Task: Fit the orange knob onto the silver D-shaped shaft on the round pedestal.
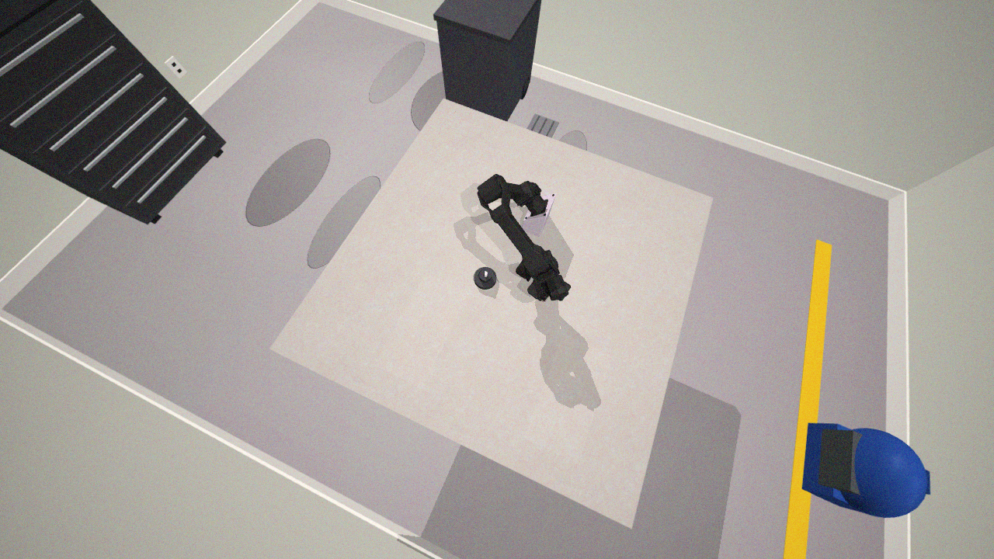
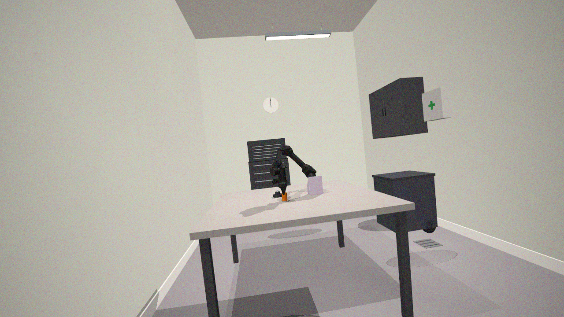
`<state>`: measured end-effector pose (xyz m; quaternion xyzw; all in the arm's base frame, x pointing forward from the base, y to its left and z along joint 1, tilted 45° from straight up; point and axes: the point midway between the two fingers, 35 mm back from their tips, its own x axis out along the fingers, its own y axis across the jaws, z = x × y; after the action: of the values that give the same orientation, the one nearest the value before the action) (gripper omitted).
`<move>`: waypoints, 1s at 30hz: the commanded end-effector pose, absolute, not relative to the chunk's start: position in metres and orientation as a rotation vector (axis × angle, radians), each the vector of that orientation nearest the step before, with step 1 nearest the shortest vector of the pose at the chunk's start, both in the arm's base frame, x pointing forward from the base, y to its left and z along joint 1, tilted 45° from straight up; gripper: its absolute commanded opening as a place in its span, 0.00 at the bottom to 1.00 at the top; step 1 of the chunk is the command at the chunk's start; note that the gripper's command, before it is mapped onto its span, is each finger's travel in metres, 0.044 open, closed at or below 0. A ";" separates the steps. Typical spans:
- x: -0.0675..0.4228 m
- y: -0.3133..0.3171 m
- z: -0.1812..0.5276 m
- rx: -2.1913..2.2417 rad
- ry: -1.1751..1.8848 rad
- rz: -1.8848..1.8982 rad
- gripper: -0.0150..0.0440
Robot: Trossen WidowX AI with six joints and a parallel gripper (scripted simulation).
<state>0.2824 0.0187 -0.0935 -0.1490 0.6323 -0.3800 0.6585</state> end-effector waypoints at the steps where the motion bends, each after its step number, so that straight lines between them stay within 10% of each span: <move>1: 0.281 0.013 -0.099 -0.348 1.436 -0.858 1.00; 25: 0.276 -0.013 -0.123 -0.351 1.435 -0.861 1.00; 30: 0.276 -0.013 -0.123 -0.351 1.435 -0.861 0.78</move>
<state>0.2761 -0.0118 -0.1228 -0.1512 0.6328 -0.3815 0.6566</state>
